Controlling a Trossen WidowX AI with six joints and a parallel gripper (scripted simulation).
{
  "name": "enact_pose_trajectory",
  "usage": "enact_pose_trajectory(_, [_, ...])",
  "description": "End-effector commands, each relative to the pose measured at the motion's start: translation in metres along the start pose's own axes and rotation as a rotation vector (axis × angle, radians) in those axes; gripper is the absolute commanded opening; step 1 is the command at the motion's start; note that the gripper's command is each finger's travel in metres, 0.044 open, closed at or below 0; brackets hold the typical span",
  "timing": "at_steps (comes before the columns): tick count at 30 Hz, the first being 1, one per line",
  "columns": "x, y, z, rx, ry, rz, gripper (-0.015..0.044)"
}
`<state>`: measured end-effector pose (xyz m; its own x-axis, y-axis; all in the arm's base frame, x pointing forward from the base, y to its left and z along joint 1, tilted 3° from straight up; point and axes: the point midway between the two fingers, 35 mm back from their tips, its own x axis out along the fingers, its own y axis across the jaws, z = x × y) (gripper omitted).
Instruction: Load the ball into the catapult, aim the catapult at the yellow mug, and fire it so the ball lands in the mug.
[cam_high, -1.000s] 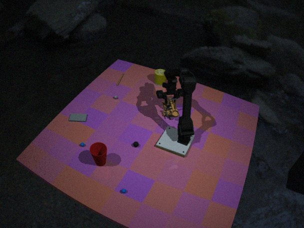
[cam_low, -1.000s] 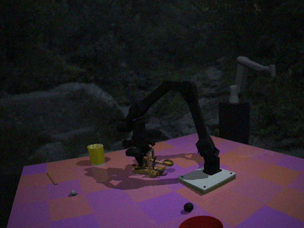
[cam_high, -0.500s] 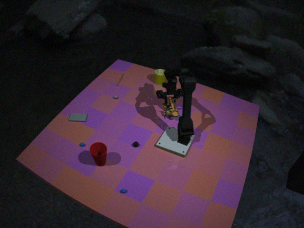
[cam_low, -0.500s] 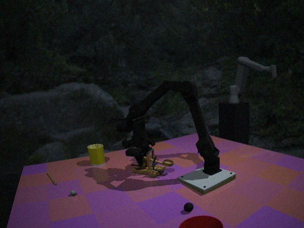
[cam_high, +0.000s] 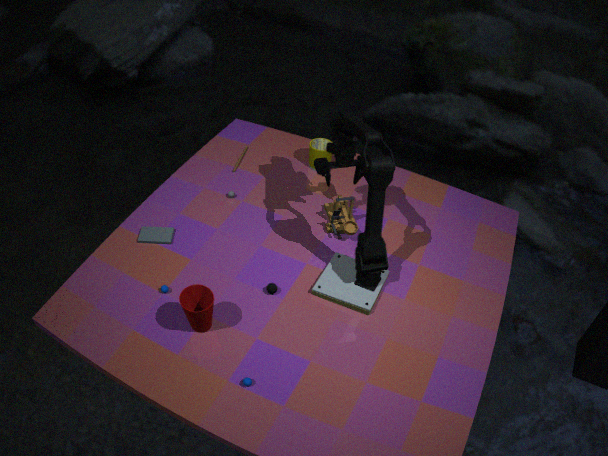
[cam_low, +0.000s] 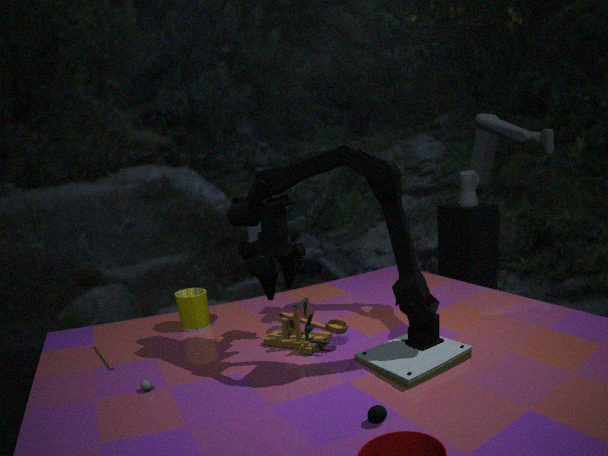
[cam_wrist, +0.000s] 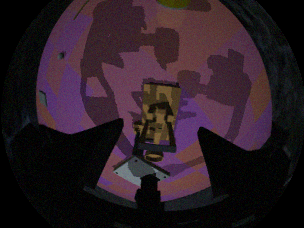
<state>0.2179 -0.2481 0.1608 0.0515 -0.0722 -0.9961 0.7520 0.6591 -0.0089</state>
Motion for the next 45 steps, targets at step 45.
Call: enact_pose_trajectory(45, [0.078,0.0,-0.006,0.006,0.003,-0.002,0.044])
